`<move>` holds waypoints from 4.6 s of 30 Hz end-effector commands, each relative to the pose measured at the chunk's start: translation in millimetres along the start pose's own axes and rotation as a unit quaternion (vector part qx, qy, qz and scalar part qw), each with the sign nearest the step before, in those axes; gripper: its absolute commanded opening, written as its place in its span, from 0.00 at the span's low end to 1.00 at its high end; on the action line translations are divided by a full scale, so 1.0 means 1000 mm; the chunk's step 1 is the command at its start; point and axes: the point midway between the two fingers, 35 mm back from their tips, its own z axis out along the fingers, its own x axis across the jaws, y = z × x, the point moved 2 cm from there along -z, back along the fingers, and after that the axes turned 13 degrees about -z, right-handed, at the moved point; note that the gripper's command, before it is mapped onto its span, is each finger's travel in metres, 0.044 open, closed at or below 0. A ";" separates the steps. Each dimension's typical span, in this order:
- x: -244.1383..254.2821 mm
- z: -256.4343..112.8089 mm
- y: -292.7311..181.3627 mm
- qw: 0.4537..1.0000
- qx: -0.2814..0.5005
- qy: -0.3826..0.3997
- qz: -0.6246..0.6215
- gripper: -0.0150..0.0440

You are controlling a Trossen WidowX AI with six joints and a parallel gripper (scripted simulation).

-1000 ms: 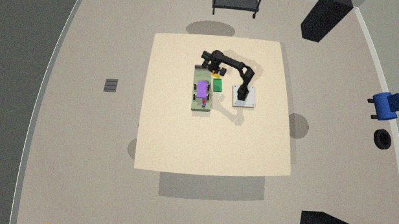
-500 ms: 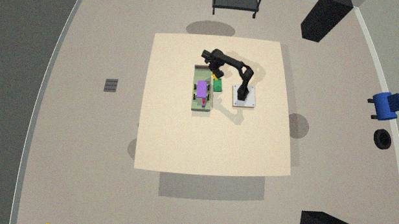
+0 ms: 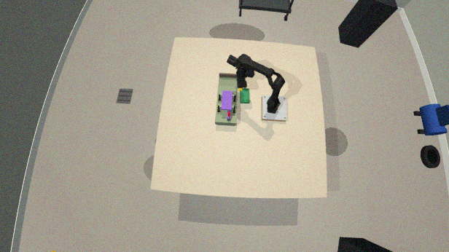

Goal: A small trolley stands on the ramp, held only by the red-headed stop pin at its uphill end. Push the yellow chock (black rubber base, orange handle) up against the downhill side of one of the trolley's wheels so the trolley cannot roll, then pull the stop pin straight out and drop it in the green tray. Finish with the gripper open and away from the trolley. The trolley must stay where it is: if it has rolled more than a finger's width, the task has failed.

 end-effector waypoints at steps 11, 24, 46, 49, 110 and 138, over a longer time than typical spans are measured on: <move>0.009 0.004 -0.018 0.999 0.004 -0.004 0.054 0.25; 0.013 0.023 -0.026 0.998 0.004 -0.004 0.055 0.25; 0.011 0.069 -0.027 0.998 0.004 -0.005 0.055 0.25; 0.009 0.069 -0.028 0.998 0.004 -0.005 0.055 0.25; -0.013 0.021 -0.036 0.998 0.005 -0.005 0.055 0.58; -0.091 -0.008 -0.106 0.930 0.079 -0.001 -0.359 0.58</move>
